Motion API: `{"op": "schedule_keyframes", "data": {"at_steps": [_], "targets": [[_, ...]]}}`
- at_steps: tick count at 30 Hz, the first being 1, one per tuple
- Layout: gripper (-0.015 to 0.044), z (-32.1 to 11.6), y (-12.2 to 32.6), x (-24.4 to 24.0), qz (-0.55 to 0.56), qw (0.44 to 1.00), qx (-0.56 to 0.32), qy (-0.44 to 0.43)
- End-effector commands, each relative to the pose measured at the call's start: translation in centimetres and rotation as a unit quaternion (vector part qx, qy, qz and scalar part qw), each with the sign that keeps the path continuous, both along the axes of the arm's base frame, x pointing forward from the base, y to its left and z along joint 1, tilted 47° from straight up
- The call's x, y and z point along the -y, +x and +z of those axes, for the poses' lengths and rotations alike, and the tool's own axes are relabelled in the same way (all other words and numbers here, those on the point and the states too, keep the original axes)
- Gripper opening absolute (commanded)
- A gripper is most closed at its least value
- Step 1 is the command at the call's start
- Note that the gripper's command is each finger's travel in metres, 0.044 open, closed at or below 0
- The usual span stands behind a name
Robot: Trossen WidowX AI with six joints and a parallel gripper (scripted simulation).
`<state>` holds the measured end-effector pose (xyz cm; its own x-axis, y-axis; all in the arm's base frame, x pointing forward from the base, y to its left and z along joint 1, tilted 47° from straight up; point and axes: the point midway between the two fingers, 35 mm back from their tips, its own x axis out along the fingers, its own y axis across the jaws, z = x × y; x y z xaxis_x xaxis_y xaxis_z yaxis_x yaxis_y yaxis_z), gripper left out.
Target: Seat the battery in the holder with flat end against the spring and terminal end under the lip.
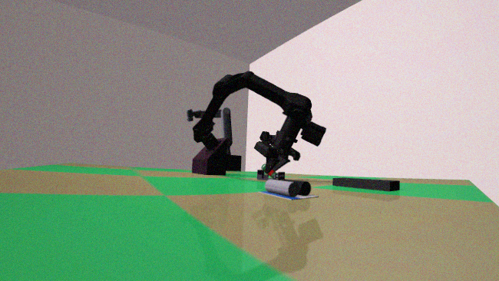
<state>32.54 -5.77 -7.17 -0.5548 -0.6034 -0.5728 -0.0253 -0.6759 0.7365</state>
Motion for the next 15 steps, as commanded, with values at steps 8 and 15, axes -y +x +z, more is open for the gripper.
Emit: {"op": "schedule_keyframes", "data": {"at_steps": [8,15], "targets": [[0.0076,0.0,0.82,0.09,0.0,1.0,0.005,0.0],[0.0076,0.0,1.13,0.13,0.0,1.0,0.005,0.0]]}}
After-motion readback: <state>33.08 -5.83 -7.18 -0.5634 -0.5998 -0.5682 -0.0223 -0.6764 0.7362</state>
